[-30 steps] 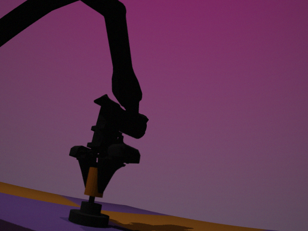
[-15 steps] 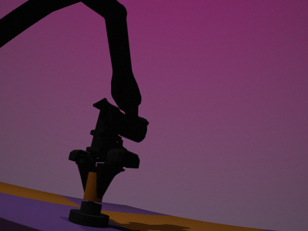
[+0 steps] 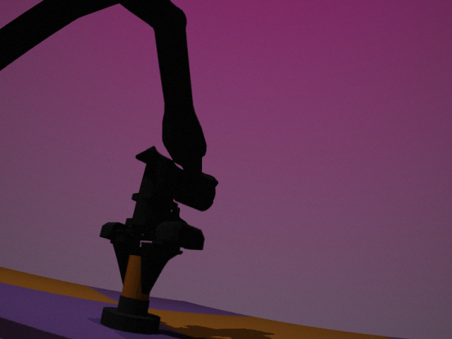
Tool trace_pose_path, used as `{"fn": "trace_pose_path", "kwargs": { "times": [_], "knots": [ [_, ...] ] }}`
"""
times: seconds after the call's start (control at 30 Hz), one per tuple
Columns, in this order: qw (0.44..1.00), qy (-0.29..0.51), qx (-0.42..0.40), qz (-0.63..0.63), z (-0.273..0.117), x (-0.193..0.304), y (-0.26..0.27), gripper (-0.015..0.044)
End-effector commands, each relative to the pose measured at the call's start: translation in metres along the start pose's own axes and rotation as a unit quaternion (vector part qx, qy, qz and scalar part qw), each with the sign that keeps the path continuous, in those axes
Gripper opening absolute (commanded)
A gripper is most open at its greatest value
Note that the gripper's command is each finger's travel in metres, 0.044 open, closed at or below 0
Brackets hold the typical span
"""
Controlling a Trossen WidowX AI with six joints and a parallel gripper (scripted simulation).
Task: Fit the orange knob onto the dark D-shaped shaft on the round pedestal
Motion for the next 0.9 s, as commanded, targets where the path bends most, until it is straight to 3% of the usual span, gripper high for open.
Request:
{"fn": "trace_pose_path", "kwargs": {
  "times": [0.0, 0.4, 0.73, 0.87],
  "knots": [
    [1.0, 0.0, 0.0, 0.0, -0.001, 0.0, 0.0, 0.0131],
    [1.0, 0.0, 0.0, 0.0, -0.001, 0.0, 0.0, 0.044],
    [1.0, 0.0, 0.0, 0.0, -0.004, 0.0, 0.0, 0.044],
    [1.0, 0.0, -0.003, -0.001, -0.068, -0.003, 0.001, 0.044]
  ]
}}
Point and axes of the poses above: the point midway between the two fingers, 35 mm back from their tips, its own z axis out along the fingers, its own y axis across the jaws, x = y × z, the point moved 6 cm from there along -z, back along the fingers, and after that the axes turned 11 degrees about z, right-handed, at the moved point
